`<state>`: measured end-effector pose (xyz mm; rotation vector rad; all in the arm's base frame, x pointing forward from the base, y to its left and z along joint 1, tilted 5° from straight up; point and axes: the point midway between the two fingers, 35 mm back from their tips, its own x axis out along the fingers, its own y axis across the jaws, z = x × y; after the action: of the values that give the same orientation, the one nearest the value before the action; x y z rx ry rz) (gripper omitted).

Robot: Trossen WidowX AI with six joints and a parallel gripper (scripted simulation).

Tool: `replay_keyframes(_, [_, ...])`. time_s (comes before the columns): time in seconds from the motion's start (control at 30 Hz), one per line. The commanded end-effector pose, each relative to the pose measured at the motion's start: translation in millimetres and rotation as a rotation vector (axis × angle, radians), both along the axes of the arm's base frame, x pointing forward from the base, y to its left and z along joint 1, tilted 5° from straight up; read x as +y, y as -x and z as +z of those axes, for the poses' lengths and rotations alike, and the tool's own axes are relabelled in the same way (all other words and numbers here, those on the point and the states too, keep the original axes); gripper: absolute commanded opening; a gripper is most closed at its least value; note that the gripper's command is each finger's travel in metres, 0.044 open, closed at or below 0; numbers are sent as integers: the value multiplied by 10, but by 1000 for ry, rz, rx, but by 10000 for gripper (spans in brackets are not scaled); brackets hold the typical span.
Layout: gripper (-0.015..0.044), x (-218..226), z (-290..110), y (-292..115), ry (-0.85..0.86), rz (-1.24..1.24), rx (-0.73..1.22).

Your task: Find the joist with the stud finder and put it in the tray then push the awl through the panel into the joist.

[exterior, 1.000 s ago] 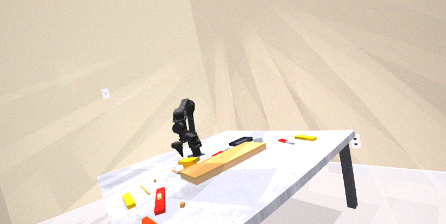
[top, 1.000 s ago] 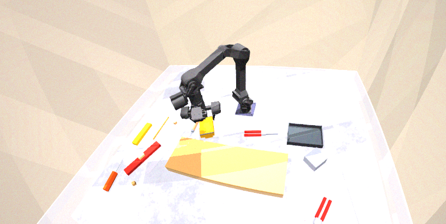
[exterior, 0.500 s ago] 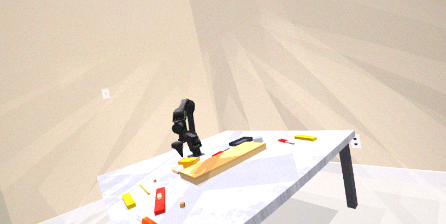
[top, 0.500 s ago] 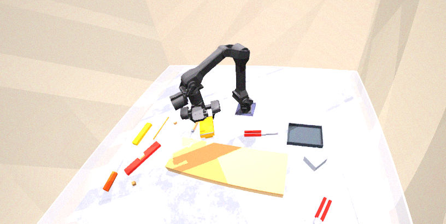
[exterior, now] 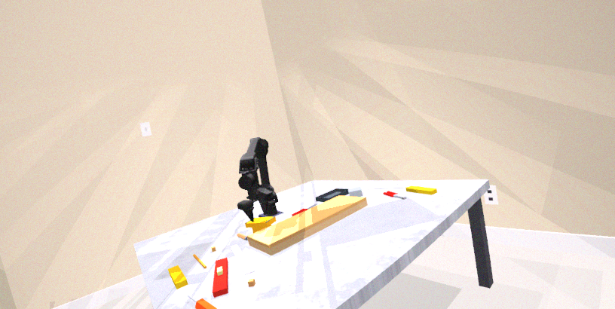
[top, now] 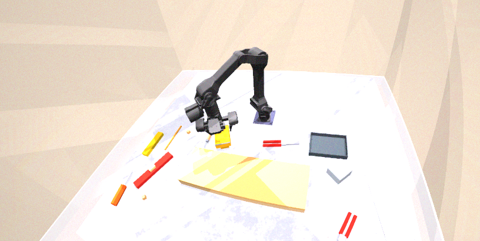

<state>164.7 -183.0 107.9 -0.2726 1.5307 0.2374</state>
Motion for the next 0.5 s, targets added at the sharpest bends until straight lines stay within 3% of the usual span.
replay_keyframes(0.0, [440, -7, -63, -6, 4, -2, 1])
replay_keyframes(0.47, [440, 3, -276, -17, 4, -2, 1])
